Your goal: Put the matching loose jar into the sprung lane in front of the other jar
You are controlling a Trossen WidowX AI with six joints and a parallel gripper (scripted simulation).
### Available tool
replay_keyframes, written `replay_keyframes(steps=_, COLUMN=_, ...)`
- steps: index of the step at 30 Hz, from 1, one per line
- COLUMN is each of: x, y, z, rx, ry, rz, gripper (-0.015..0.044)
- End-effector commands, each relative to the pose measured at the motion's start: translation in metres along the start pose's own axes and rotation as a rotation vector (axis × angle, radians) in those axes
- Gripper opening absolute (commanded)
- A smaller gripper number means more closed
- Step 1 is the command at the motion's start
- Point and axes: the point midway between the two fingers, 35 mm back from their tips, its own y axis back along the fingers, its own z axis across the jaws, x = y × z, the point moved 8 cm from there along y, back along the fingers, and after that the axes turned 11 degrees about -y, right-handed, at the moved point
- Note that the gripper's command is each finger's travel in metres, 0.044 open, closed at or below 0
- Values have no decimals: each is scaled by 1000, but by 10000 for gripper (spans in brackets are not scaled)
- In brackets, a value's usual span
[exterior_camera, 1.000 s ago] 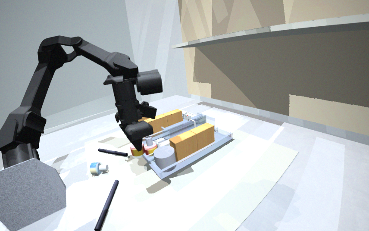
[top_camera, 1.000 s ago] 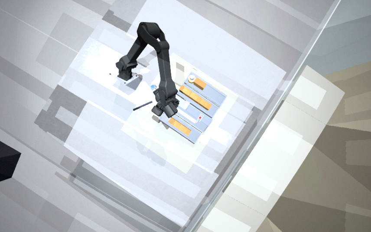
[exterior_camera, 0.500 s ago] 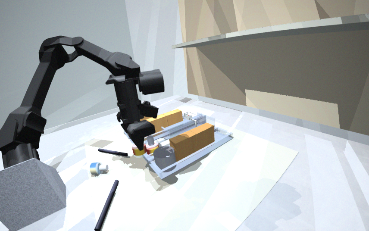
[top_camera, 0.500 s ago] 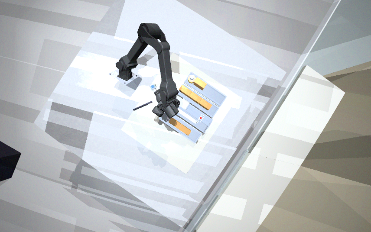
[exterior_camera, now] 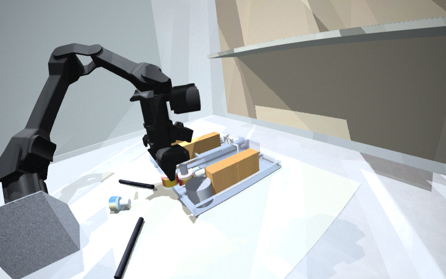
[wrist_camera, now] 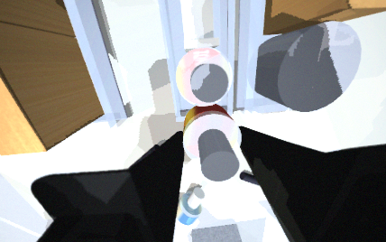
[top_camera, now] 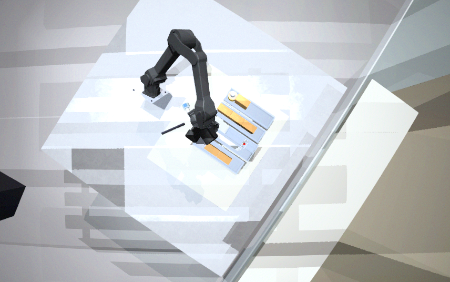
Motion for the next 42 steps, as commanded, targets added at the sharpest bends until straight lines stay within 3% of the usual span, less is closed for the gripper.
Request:
replay_keyframes(steps=1, x=-7, y=1, z=2, rx=-7, ry=13, rz=-19, gripper=0)
replay_keyframes(steps=42, x=-21, y=3, z=6, rx=-7, ry=13, rz=-20, gripper=0)
